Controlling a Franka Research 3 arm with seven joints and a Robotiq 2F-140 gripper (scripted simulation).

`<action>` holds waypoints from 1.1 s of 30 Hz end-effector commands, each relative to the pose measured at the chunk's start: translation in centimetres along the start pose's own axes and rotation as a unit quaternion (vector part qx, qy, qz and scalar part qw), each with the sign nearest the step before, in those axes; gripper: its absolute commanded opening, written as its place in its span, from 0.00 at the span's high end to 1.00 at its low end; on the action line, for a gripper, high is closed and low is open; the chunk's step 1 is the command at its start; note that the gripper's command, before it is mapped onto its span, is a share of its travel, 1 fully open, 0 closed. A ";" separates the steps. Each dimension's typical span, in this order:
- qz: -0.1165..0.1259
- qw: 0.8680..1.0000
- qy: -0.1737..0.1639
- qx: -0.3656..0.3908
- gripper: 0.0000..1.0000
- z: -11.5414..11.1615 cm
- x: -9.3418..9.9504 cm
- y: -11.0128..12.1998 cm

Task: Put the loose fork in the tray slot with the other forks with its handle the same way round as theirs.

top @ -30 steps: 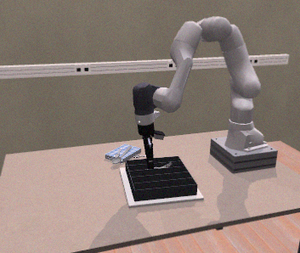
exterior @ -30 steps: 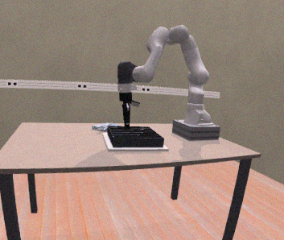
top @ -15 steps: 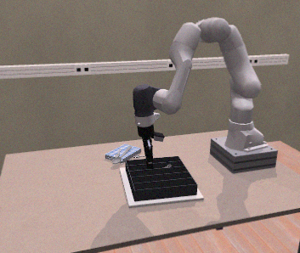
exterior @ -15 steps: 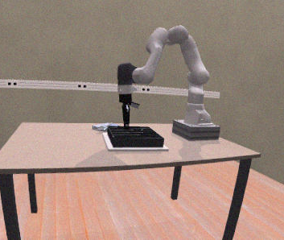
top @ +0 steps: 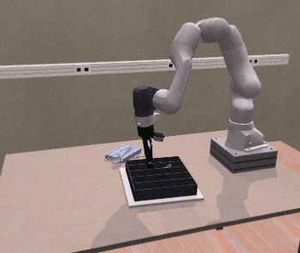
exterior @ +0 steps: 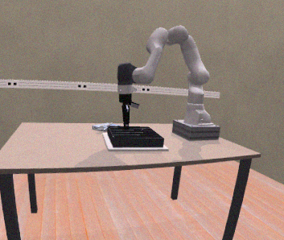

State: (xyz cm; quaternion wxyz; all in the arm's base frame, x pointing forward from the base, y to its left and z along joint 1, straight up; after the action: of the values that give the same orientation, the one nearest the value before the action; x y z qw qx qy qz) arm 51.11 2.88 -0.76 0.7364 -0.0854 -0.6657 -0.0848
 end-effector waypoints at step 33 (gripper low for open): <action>0.000 1.000 -0.001 -0.002 0.87 -0.1 -0.6 0.1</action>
State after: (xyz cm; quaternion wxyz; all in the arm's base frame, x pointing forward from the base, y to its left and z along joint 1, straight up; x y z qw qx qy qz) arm 51.09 2.88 -1.28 0.7366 -0.0856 -0.6654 -0.0853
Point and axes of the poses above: the point where the finger pads meet when closed, its own x axis back along the fingers, its own y axis across the jaws, z = x × y, the point moved 2 cm from there along x, back along the fingers, and after that the axes turned 7 degrees about -x, right-handed, at the moved point
